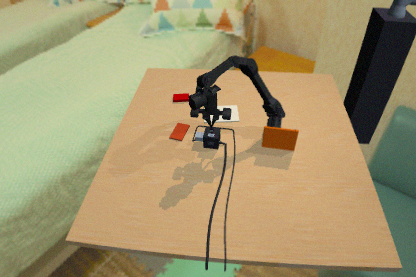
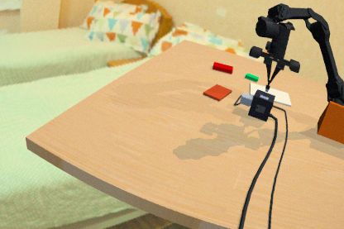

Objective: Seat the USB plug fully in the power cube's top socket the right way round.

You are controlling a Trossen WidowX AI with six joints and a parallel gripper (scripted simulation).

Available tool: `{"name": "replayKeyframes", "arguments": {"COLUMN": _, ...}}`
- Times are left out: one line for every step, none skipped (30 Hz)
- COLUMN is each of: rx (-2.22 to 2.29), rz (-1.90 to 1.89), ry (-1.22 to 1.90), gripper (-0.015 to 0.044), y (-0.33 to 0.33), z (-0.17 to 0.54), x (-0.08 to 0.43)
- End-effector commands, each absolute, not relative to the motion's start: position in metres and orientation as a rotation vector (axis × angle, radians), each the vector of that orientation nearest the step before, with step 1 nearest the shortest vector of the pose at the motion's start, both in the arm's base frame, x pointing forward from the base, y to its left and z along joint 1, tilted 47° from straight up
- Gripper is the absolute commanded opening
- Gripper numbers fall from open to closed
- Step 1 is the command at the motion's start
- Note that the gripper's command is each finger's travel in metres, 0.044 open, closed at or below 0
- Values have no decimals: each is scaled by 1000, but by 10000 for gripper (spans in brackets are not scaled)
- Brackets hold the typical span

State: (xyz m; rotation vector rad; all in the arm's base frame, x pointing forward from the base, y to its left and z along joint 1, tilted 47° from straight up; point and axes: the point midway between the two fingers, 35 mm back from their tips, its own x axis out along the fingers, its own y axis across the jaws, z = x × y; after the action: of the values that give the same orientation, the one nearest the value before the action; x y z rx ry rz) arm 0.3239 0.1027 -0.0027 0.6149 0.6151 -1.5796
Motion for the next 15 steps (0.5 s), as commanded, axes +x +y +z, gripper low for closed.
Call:
{"name": "replayKeyframes", "arguments": {"rx": 622, "rz": -1582, "ry": 618, "gripper": 0, "y": 102, "z": -4, "x": 324}}
{"name": "replayKeyframes", "arguments": {"rx": 623, "rz": -1582, "ry": 618, "gripper": 0, "y": 102, "z": -4, "x": 324}}
{"name": "replayKeyframes", "arguments": {"rx": 623, "rz": -1582, "ry": 618, "gripper": 0, "y": 102, "z": -4, "x": 324}}
{"name": "replayKeyframes", "arguments": {"rx": 624, "rz": -1582, "ry": 618, "gripper": 0, "y": 102, "z": -4, "x": 324}}
{"name": "replayKeyframes", "arguments": {"rx": 625, "rz": -1582, "ry": 618, "gripper": 0, "y": 102, "z": -4, "x": 324}}
{"name": "replayKeyframes", "arguments": {"rx": 626, "rz": -1582, "ry": 618, "gripper": 0, "y": 102, "z": -4, "x": 324}}
{"name": "replayKeyframes", "arguments": {"rx": 626, "rz": -1582, "ry": 618, "gripper": 0, "y": 102, "z": -4, "x": 324}}
{"name": "replayKeyframes", "arguments": {"rx": 627, "rz": -1582, "ry": 618, "gripper": 0, "y": 102, "z": -5, "x": 324}}
{"name": "replayKeyframes", "arguments": {"rx": 628, "rz": -1583, "ry": 618, "gripper": 0, "y": 102, "z": -5, "x": 324}}
{"name": "replayKeyframes", "arguments": {"rx": 629, "rz": -1583, "ry": 618, "gripper": 0, "y": 102, "z": -5, "x": 324}}
{"name": "replayKeyframes", "arguments": {"rx": 629, "rz": -1583, "ry": 618, "gripper": 0, "y": 102, "z": -5, "x": 324}}
{"name": "replayKeyframes", "arguments": {"rx": 630, "rz": -1583, "ry": 618, "gripper": 0, "y": 102, "z": -5, "x": 324}}
{"name": "replayKeyframes", "arguments": {"rx": 631, "rz": -1583, "ry": 618, "gripper": 0, "y": 102, "z": -5, "x": 324}}
{"name": "replayKeyframes", "arguments": {"rx": 632, "rz": -1583, "ry": 618, "gripper": 0, "y": 101, "z": -5, "x": 324}}
{"name": "replayKeyframes", "arguments": {"rx": 633, "rz": -1583, "ry": 618, "gripper": 0, "y": 101, "z": -5, "x": 324}}
